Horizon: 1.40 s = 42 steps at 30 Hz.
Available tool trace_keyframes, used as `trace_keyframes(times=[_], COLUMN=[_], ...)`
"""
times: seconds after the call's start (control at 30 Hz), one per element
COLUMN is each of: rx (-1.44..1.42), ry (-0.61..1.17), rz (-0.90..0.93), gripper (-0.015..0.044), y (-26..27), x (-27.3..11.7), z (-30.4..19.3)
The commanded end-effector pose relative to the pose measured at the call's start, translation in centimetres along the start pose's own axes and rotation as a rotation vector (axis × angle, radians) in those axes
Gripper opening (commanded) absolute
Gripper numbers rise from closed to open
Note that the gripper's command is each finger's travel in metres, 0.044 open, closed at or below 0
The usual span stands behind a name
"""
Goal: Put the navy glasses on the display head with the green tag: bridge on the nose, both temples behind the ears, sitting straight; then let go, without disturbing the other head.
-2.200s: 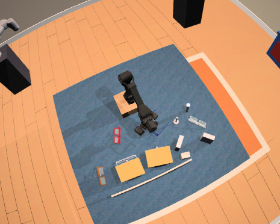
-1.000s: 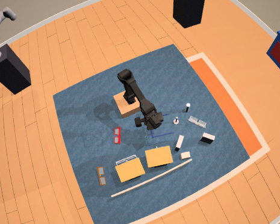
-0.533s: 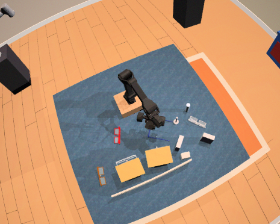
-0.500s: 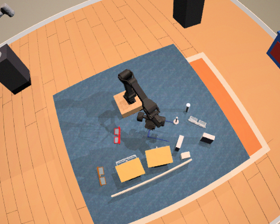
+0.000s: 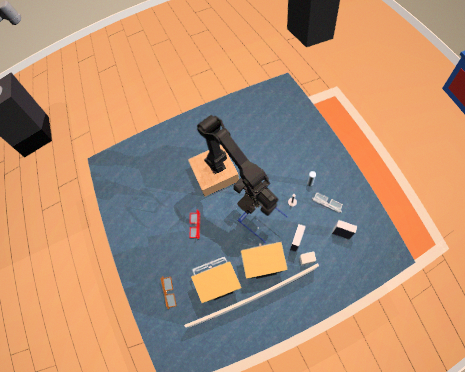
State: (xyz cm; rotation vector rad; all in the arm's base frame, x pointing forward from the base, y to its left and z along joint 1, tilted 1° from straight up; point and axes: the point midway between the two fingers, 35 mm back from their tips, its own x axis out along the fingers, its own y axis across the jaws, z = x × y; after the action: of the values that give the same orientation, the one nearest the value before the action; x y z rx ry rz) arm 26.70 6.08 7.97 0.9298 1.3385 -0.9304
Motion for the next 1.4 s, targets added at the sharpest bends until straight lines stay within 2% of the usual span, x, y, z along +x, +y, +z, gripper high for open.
trace_keyframes(times=[0.0,0.47,1.37], rx=[0.141,0.578,0.656], ry=[0.001,0.002,-0.002], rz=[0.0,-0.001,-0.002], gripper=[0.0,0.0,0.0], y=[0.3,0.9,1.0], x=[-0.1,-0.3,2.2], z=[-0.5,-1.9,-2.0])
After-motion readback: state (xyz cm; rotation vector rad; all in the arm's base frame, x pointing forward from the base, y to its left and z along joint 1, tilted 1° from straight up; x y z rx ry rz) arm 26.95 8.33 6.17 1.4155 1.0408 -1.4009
